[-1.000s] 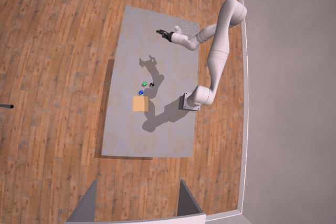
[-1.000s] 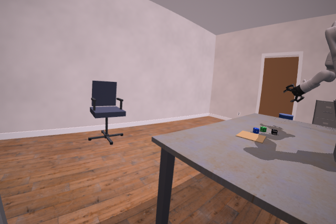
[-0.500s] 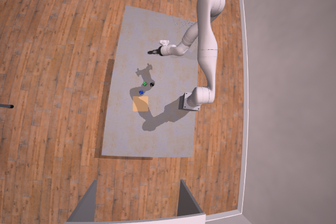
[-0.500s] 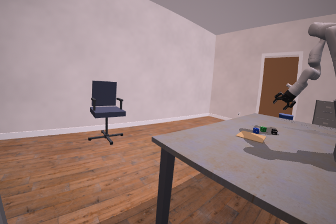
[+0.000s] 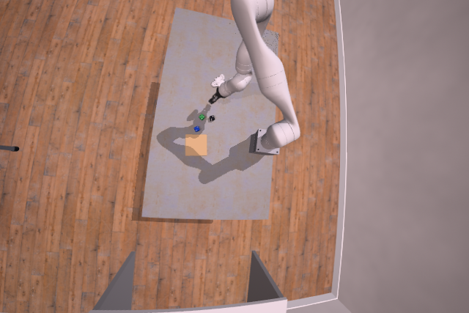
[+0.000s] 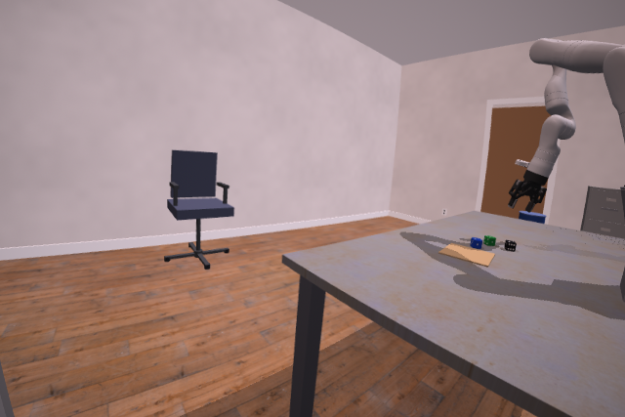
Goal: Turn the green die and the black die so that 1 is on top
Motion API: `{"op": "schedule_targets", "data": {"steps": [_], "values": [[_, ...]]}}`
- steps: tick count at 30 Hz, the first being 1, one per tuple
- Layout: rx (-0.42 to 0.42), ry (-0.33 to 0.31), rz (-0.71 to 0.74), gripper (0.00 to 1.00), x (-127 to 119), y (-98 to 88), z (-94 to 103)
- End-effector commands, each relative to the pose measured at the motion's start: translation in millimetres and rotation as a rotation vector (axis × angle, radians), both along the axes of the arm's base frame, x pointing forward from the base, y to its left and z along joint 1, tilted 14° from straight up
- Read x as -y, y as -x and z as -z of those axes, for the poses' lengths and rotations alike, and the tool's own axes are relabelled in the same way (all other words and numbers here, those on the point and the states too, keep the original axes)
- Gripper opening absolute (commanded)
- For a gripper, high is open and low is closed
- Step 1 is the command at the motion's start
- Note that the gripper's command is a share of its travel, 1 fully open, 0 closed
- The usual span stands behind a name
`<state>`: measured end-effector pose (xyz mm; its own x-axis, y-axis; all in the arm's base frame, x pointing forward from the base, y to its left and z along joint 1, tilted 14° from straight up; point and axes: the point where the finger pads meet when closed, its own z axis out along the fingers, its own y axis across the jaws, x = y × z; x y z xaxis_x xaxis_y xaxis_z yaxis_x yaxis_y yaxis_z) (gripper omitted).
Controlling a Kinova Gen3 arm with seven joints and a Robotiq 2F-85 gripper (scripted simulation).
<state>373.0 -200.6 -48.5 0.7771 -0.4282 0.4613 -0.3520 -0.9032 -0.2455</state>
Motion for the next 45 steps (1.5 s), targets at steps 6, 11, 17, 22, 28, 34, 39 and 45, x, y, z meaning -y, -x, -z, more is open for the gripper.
{"op": "schedule_targets", "data": {"steps": [6,11,17,22,28,34,39,45], "values": [[-0.106,0.095,-0.248,1.0,-61,16.8,-3.7],[-0.185,0.158,-0.382,1.0,-83,41.8,-4.0],[-0.245,0.207,-0.489,1.0,-97,63.0,-6.1],[-0.263,0.22,-0.52,1.0,-101,69.5,-7.0],[-0.278,0.232,-0.548,1.0,-104,75.2,-7.9],[-0.279,0.233,-0.55,1.0,-104,75.6,-8.0],[-0.279,0.233,-0.55,1.0,-104,75.6,-8.0],[-0.279,0.233,-0.55,1.0,-104,75.6,-8.0]]}}
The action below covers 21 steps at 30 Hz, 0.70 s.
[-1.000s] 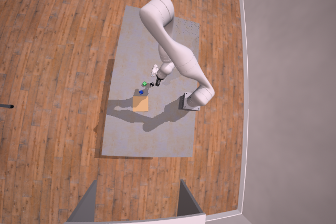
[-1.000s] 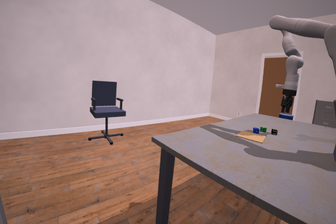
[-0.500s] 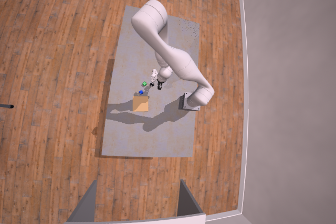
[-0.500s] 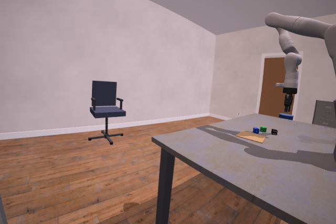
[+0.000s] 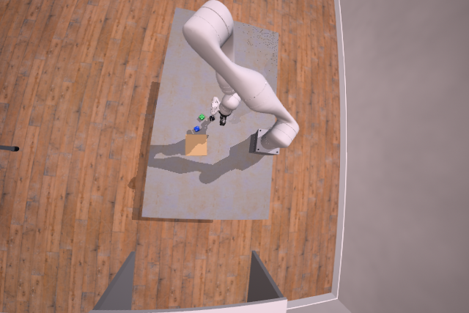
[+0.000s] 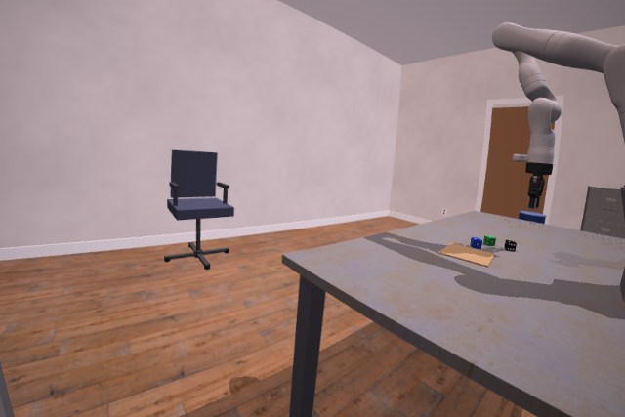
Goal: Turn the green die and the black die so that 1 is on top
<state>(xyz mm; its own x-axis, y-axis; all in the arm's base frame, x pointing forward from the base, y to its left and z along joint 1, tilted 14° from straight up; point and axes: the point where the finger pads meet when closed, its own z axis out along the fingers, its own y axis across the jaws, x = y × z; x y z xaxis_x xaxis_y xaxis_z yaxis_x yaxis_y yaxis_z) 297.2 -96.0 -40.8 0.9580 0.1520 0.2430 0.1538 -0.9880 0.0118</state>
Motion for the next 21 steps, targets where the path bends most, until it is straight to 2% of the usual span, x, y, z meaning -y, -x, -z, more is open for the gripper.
{"op": "schedule_targets", "data": {"steps": [1,11,21], "values": [[0.001,0.0,0.0,1.0,0,-0.2,-0.4],[0.001,0.0,0.0,1.0,0,-2.7,9.9],[0.001,0.0,0.0,1.0,-1,-15.7,62.2]]}}
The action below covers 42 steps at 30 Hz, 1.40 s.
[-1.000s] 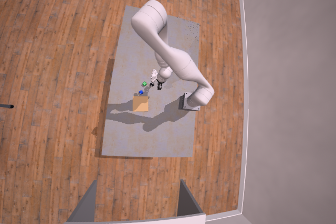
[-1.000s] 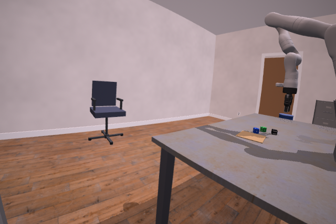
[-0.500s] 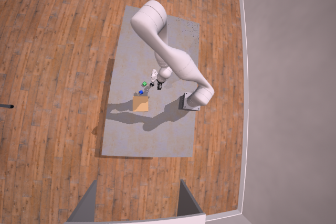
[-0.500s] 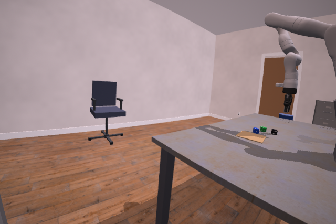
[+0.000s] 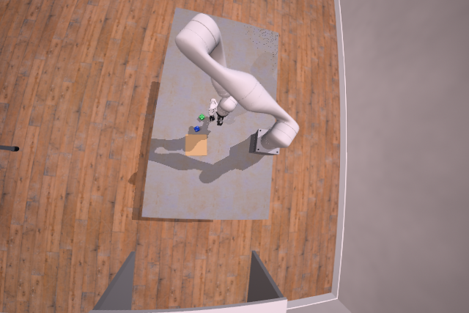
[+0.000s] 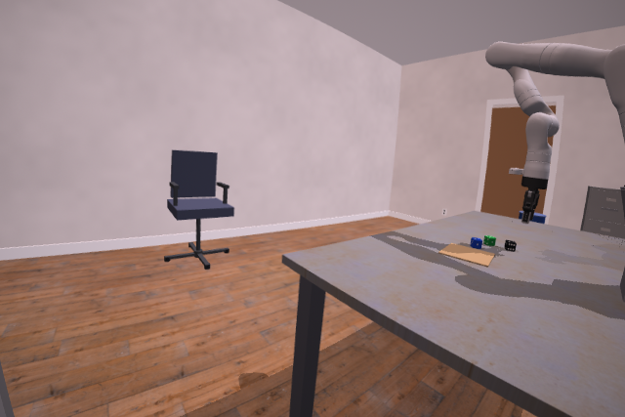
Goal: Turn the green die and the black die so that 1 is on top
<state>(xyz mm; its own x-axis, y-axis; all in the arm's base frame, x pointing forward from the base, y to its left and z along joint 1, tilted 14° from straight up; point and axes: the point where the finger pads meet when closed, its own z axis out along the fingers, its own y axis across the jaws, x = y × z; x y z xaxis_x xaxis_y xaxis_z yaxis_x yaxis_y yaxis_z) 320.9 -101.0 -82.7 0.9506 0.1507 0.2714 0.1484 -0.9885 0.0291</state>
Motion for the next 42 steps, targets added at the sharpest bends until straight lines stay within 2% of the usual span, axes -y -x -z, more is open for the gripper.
{"op": "schedule_targets", "data": {"steps": [1,4,11,42], "values": [[-0.031,-0.012,-0.005,1.0,-6,6.5,26.0],[-0.031,-0.012,-0.005,1.0,-6,2.8,40.8],[-0.031,-0.012,-0.005,1.0,-6,-0.3,53.2],[-0.031,-0.012,-0.005,1.0,-6,-0.5,54.2]]}}
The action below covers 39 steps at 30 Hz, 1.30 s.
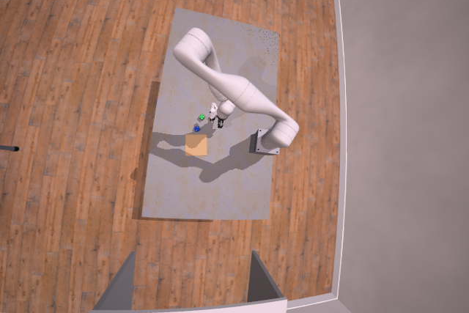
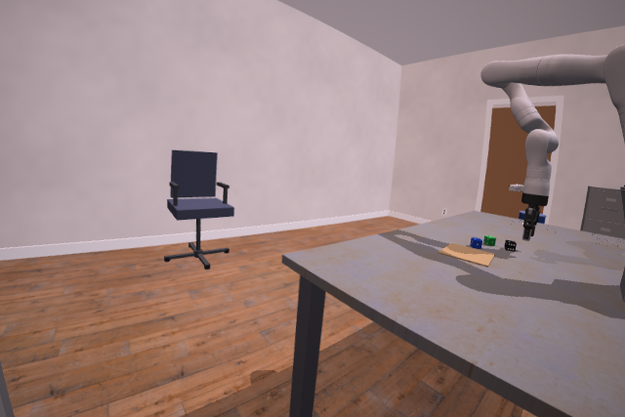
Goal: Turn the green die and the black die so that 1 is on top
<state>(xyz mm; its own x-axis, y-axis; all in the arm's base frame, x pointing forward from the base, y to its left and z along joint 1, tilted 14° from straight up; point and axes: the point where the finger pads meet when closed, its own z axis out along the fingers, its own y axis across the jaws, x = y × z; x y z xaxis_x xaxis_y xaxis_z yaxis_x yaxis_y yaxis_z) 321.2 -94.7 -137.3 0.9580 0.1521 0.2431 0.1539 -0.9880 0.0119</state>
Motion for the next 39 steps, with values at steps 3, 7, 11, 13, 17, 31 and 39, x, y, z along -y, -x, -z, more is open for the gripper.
{"op": "schedule_targets", "data": {"steps": [3,7,11,13,17,31,39], "values": [[0.001,0.0,0.0,1.0,0,-0.2,-0.4],[0.001,0.0,0.0,1.0,0,-0.2,-0.4],[0.001,0.0,0.0,1.0,0,-0.3,-0.4],[0.001,0.0,0.0,1.0,0,-0.9,-0.6],[0.001,0.0,0.0,1.0,0,-3.2,-1.1],[0.001,0.0,0.0,1.0,-10,-51.0,-13.4],[0.001,0.0,0.0,1.0,-13,-64.9,-16.9]]}}
